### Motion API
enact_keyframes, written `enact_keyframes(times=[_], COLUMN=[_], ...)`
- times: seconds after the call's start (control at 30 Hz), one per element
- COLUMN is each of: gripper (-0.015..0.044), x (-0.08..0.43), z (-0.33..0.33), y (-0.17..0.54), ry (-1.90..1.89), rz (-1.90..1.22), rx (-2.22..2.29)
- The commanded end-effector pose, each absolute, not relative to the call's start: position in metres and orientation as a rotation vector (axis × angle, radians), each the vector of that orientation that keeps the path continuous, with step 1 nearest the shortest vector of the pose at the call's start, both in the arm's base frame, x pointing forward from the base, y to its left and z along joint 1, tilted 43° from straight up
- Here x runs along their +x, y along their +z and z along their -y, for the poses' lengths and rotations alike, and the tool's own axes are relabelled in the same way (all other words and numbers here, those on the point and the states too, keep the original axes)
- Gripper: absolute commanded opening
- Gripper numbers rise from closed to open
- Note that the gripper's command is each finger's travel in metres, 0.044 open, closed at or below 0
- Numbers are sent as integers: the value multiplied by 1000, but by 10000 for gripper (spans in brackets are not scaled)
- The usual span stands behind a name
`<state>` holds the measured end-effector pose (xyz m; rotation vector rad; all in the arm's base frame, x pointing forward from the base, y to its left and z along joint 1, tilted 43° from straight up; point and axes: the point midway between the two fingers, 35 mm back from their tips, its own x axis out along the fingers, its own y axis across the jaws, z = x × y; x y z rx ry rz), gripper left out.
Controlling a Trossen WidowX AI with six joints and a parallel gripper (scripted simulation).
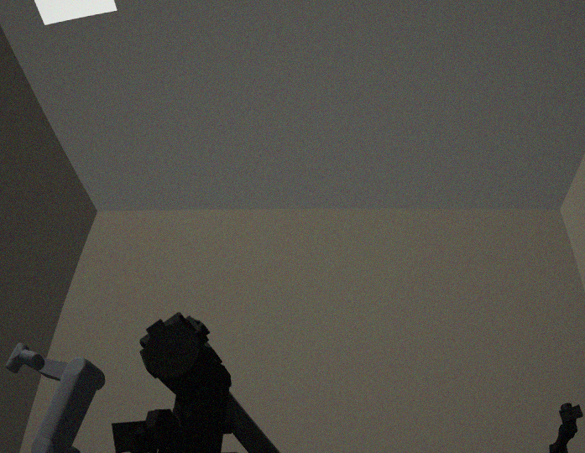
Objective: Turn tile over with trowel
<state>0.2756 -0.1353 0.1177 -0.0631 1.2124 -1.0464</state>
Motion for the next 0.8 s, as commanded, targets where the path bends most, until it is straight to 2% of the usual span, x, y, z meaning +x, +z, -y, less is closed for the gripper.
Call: enact_keyframes(times=[0.0, 0.37, 0.77], gripper=[100, 100, 100], x=[282, 295, 286], z=[131, 120, 125], y=[114, 103, 111], ry=[-1047, -1047, -1044], rz=[-1207, -1207, -1209], rx=[-55, -54, -61])
